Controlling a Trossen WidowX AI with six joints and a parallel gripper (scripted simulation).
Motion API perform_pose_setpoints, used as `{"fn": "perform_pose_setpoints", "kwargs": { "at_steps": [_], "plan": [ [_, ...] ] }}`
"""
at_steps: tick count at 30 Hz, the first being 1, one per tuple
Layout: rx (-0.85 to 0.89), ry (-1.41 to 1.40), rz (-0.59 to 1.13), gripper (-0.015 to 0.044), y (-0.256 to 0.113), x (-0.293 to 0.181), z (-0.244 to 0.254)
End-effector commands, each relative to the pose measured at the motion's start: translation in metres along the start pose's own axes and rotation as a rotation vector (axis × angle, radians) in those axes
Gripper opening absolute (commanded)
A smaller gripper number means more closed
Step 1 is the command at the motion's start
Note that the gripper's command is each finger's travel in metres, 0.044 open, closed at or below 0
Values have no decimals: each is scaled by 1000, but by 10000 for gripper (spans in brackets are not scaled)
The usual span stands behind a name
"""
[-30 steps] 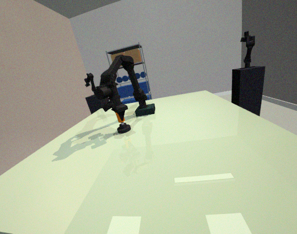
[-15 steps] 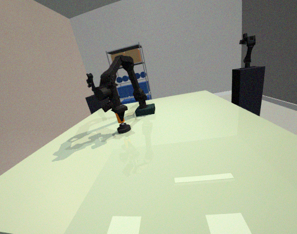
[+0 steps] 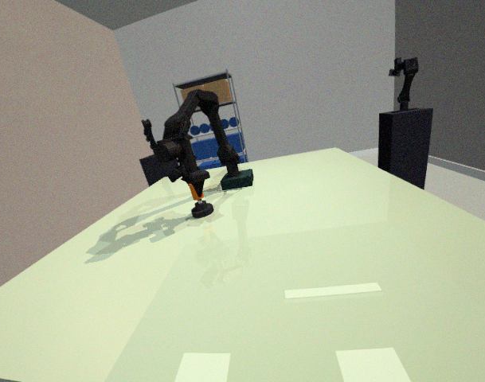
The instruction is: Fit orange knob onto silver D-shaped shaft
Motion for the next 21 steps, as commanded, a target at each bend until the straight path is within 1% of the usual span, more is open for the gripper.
{"fn": "perform_pose_setpoints", "kwargs": {
  "at_steps": [1,21],
  "plan": [
    [-2,-6,-6,0,0,-1,-1],
    [-2,-20,-6,0,4,0,0]
  ]
}}
Point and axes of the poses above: the point midway between the two fingers, 35 mm back from their tips, its own y axis out along the fingers, its own z axis across the jaws, x = y × z, the point moved 7 cm from there along -y, back along the fingers, and after that the axes turned 11 degrees about -y, right-handed, at the moved point
